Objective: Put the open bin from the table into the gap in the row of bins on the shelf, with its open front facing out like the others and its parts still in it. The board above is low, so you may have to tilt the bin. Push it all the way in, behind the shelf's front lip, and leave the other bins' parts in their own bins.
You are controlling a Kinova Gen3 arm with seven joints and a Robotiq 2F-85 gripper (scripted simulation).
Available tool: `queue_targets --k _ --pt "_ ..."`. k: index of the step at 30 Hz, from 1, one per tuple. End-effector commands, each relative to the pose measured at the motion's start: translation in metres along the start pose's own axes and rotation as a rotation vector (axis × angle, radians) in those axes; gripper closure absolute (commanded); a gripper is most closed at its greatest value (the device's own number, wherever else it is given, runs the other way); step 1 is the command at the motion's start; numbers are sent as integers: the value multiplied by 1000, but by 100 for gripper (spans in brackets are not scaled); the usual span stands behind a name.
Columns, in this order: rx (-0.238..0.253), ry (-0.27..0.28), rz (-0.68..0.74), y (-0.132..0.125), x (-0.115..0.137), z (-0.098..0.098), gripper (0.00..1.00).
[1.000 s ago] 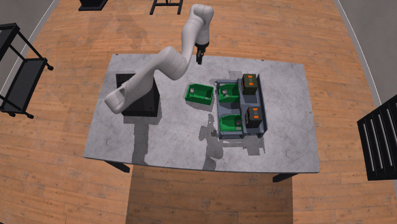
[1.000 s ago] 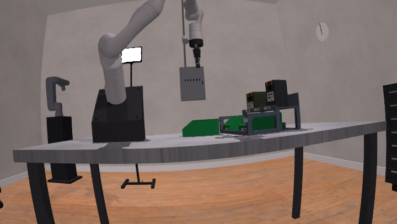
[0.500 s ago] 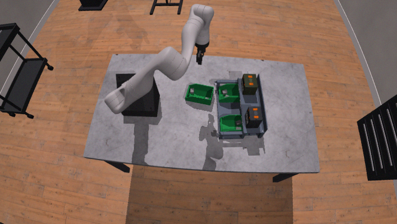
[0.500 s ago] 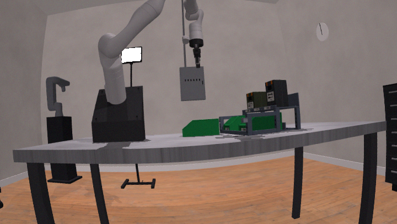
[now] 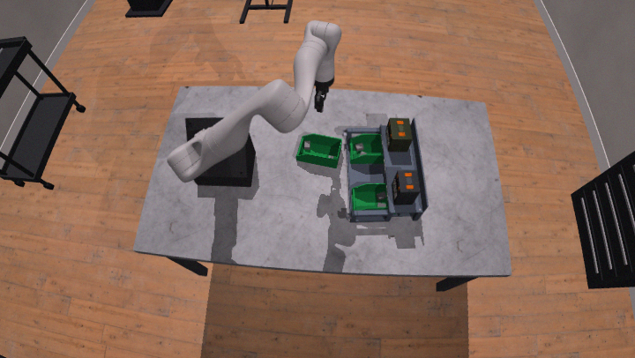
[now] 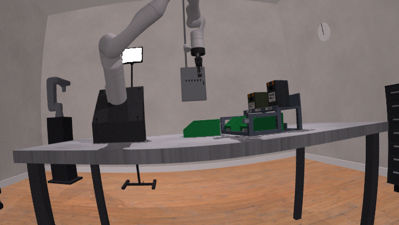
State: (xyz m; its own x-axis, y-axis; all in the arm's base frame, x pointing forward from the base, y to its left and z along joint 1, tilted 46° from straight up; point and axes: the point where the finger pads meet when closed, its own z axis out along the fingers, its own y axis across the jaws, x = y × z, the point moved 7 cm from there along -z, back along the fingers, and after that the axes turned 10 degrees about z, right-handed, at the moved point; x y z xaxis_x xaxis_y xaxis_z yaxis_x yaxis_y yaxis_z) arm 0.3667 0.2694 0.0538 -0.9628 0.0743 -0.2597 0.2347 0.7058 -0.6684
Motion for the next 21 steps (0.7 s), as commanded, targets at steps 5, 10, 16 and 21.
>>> queue_targets --k 5,10,16,21 --pt "-2 0 0 0 0 0 0" --pt "-2 0 0 0 0 44 0" --pt "-2 0 0 0 -1 55 0" --pt "-2 0 0 0 -1 55 0"
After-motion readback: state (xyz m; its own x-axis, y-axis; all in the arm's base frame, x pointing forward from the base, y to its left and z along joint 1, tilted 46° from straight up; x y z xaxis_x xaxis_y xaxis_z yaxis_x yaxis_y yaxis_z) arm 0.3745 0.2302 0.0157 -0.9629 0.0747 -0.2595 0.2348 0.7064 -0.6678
